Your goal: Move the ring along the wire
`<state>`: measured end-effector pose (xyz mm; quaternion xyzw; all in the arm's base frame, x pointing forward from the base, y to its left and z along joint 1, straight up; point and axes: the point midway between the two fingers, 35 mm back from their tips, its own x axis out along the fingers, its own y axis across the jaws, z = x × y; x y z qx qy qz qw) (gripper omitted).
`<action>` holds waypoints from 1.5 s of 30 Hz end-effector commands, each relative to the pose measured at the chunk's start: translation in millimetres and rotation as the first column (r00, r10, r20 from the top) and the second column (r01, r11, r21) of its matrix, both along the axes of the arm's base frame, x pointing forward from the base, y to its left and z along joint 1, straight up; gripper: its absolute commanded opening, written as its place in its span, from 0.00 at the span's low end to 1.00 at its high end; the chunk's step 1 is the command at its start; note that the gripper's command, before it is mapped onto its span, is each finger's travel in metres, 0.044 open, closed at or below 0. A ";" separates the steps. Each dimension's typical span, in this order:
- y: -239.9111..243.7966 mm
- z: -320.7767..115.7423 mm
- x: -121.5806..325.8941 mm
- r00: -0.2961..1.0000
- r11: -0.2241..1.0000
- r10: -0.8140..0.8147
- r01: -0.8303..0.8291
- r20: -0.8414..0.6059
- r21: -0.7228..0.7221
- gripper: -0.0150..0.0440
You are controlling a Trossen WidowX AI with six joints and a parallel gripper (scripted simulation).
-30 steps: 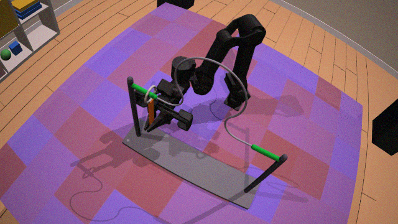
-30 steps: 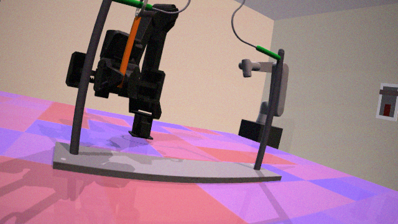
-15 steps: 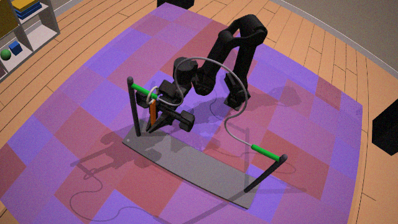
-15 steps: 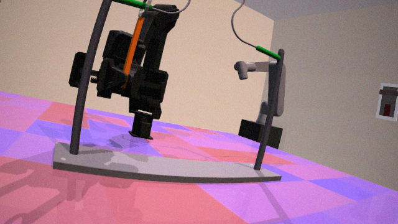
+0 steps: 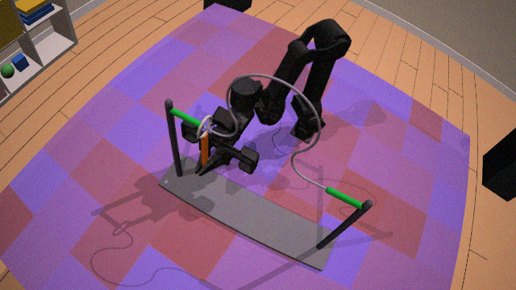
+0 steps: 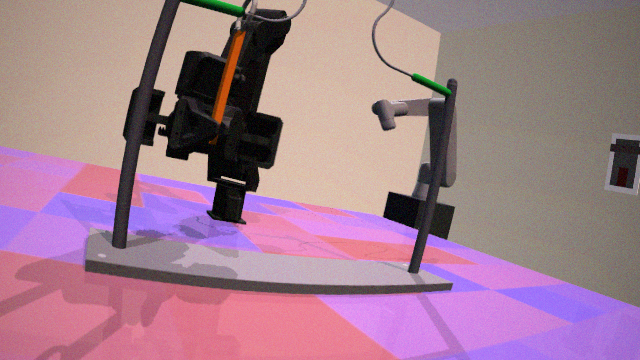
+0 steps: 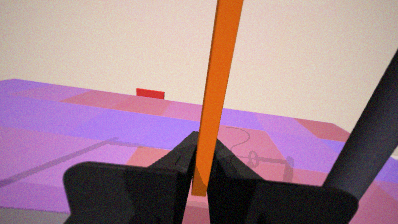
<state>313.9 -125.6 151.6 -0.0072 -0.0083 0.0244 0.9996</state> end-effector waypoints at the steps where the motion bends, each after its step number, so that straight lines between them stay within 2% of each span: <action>1: 4.3 -0.5 -0.6 1.000 1.000 -0.002 0.002 -0.002 0.010 0.00; 21: 38.5 0.3 -2.1 1.000 0.992 0.000 0.001 -0.008 0.129 0.00; 34: 77.1 8.7 -3.8 1.000 0.941 0.006 0.000 -0.018 0.338 0.00; 45: 116.2 28.6 -5.8 0.999 0.824 0.017 0.002 -0.028 0.567 0.00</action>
